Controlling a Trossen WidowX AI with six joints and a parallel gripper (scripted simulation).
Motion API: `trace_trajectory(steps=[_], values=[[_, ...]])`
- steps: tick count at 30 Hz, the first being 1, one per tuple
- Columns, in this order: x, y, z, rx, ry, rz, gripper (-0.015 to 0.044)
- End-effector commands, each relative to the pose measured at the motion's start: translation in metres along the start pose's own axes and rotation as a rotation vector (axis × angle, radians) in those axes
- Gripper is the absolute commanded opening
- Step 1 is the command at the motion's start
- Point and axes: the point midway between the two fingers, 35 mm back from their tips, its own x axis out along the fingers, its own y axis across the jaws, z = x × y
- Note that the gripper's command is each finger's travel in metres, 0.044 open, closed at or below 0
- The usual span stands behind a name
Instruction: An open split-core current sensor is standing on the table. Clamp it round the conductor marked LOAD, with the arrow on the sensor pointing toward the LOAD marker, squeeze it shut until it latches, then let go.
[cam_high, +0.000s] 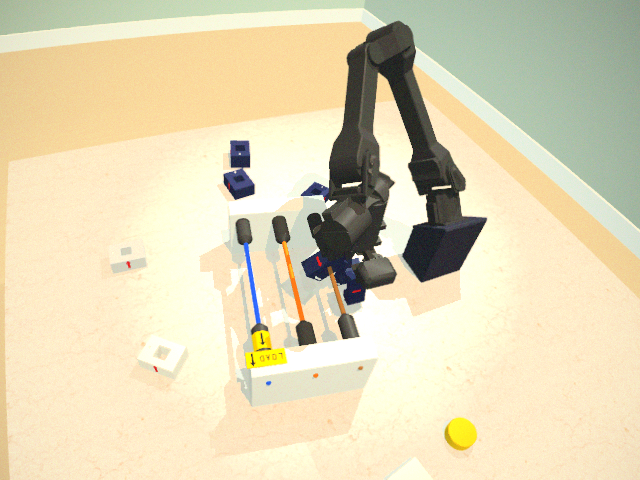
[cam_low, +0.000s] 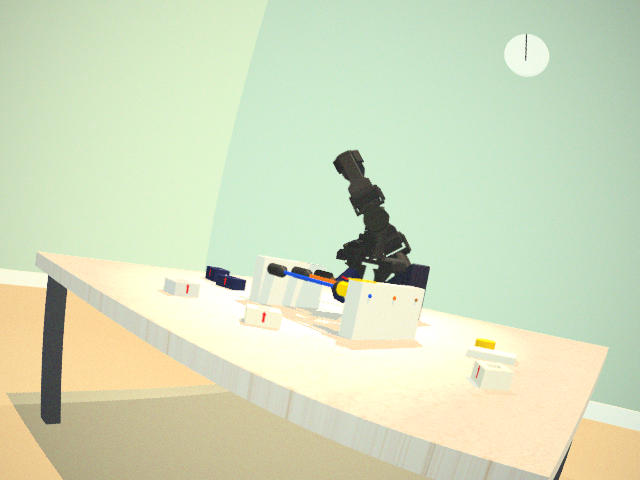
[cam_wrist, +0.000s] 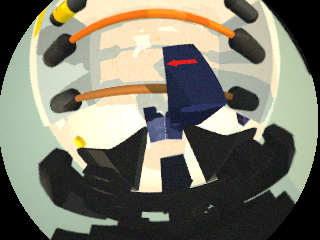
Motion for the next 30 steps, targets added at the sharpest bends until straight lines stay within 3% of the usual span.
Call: trace_trajectory(steps=[1,3,16,30], values=[[-0.019,0.004,0.007,0.007,-0.02,0.014,0.0036],[-0.03,0.005,0.008,0.006,-0.02,0.015,0.0],[-0.108,0.002,0.002,0.003,-0.026,0.008,0.0],[-0.119,0.004,0.033,-0.229,-0.029,0.011,0.0]])
